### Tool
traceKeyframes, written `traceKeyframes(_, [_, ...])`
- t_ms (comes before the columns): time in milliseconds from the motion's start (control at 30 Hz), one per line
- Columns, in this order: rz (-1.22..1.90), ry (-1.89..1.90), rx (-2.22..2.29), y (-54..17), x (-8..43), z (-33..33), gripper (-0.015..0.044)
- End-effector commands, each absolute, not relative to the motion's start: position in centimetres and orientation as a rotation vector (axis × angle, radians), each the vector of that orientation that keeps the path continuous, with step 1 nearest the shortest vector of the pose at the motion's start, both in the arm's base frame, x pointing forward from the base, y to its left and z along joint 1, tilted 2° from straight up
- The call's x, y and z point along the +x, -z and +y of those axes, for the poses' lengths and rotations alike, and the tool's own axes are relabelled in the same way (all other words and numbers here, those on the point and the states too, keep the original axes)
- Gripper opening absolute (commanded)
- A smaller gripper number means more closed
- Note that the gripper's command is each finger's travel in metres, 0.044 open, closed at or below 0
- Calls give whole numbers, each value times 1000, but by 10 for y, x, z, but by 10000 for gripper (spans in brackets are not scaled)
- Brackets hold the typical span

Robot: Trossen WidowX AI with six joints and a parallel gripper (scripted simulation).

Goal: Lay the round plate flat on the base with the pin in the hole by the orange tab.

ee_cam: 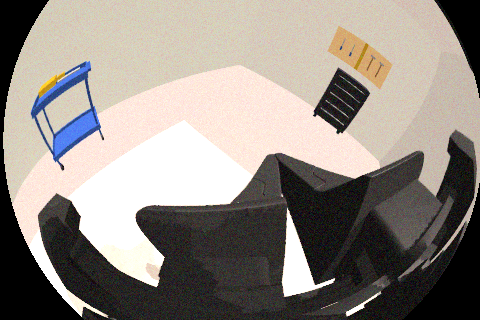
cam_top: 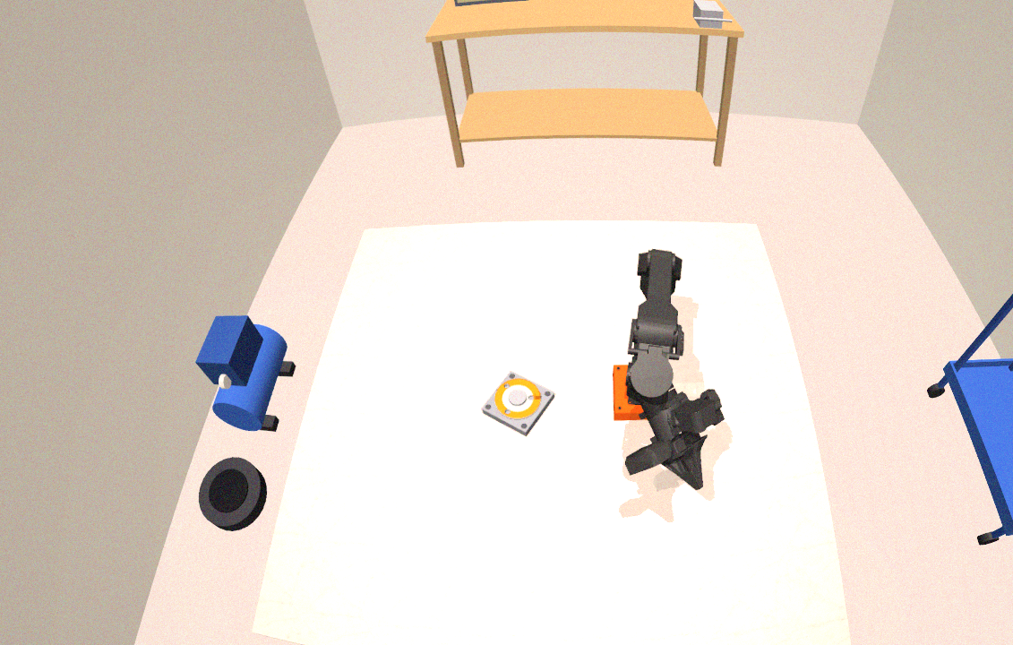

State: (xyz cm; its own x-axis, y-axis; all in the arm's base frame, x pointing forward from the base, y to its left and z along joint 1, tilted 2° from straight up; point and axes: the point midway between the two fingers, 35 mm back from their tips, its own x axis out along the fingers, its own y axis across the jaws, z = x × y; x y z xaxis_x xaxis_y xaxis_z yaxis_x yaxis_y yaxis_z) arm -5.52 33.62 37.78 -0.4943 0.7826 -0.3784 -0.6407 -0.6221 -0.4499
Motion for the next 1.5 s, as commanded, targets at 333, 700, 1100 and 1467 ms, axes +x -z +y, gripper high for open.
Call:
traceKeyframes(333, [644,-1428,-627,-244,146,304,0])
traceKeyframes(700, [1139,-813,-387,-162,235,195,0])
traceKeyframes(1100, [1532,-103,-39,-93,241,47,0])
traceKeyframes(1467, [1538,-92,-34,-86,241,42,0])
